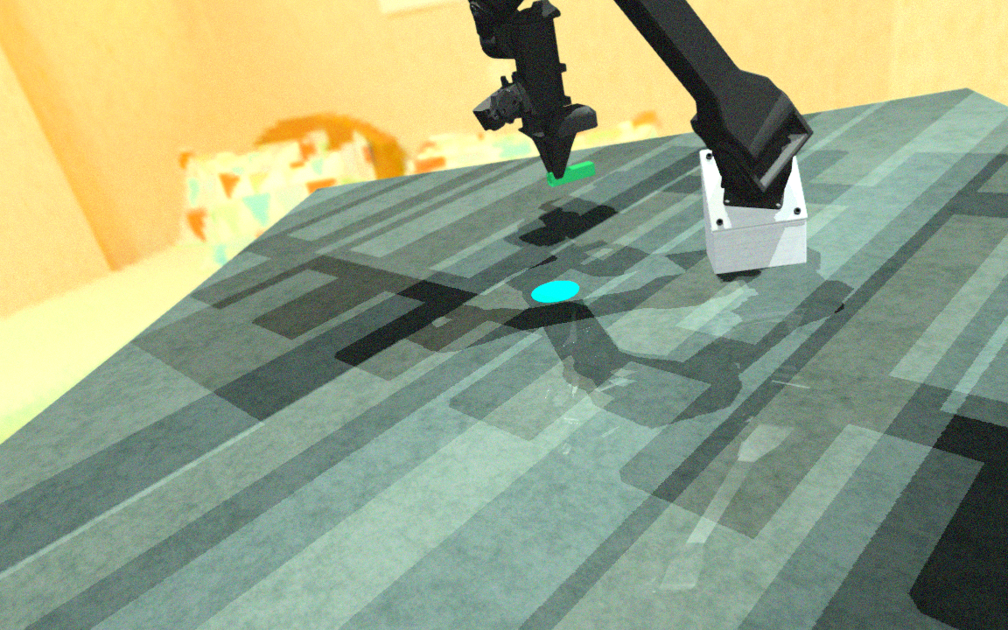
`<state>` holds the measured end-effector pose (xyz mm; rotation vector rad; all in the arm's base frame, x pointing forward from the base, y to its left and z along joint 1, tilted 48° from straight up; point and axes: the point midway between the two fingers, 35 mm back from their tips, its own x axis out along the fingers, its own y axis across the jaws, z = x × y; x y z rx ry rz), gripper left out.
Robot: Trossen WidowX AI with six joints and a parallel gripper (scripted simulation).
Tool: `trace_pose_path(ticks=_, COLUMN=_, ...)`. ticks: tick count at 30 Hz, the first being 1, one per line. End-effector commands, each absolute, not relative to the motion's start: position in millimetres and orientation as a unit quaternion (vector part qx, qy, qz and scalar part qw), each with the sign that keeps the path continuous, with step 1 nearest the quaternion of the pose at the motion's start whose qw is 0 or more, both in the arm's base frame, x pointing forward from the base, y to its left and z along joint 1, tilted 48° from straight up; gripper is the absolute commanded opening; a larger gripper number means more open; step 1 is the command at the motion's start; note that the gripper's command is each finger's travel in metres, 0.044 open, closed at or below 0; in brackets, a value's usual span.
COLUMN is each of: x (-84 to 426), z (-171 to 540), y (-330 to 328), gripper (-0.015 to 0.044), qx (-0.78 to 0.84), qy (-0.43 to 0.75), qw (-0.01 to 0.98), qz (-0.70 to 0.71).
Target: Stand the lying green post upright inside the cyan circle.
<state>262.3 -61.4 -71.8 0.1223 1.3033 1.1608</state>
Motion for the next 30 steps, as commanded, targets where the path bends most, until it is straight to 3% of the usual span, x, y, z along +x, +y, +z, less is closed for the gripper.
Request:
trace_pose_path(ticks=1, x=265.3, z=-61.1, y=-72.1, gripper=0.0023, qx=0.047, qy=0.569, qw=0.644, qz=0.509)
trace_pose_path(ticks=30, x=269.2, z=4.4, y=-42.9, gripper=0.0023, qx=0.166, qy=0.656, qw=0.624, qz=0.391)
